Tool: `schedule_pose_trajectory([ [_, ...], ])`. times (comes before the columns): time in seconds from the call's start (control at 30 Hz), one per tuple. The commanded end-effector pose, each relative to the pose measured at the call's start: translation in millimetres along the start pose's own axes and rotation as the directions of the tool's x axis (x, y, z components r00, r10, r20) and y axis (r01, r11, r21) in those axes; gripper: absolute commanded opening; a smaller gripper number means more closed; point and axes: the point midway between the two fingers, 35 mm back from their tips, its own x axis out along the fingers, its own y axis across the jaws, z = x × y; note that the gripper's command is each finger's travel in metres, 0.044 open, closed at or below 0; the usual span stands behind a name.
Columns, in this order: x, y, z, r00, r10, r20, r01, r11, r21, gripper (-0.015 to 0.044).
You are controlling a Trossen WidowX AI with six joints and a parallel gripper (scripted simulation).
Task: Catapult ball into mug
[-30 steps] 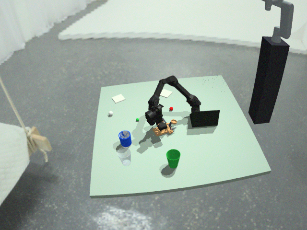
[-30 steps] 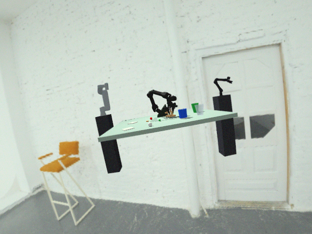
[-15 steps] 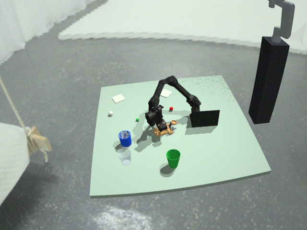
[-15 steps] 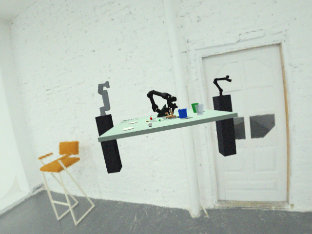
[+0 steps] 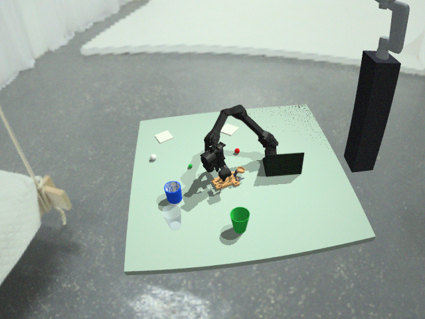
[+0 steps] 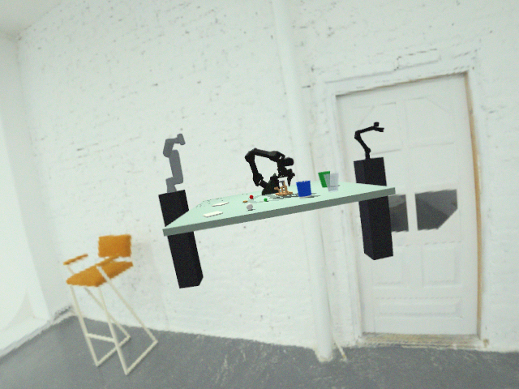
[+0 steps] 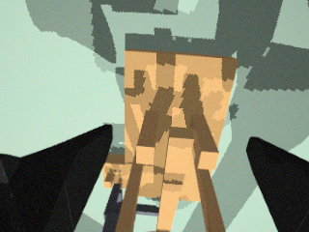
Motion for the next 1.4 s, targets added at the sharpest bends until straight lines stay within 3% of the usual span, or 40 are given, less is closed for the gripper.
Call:
schedule_pose_trajectory([
  [0.0, -57, 3, 2, 1.000, 0.009, 0.023, -0.009, 1.000, 0.005, 0.0440],
  [0.1, -78, 3, -1, 1.000, 0.008, 0.022, -0.008, 1.000, 0.005, 0.0440],
  [0.2, -64, 3, 2, 0.999, 0.005, 0.034, -0.005, 1.000, -0.001, 0.0440],
  [0.4, -73, 2, -2, 1.000, 0.003, 0.023, -0.003, 1.000, -0.005, 0.0440],
  [0.6, -28, 2, -1, 1.000, 0.002, 0.023, -0.002, 1.000, -0.005, 0.0440],
  [1.37, 1, 2, 1, 1.000, 0.001, 0.023, -0.001, 1.000, -0.004, 0.0440],
])
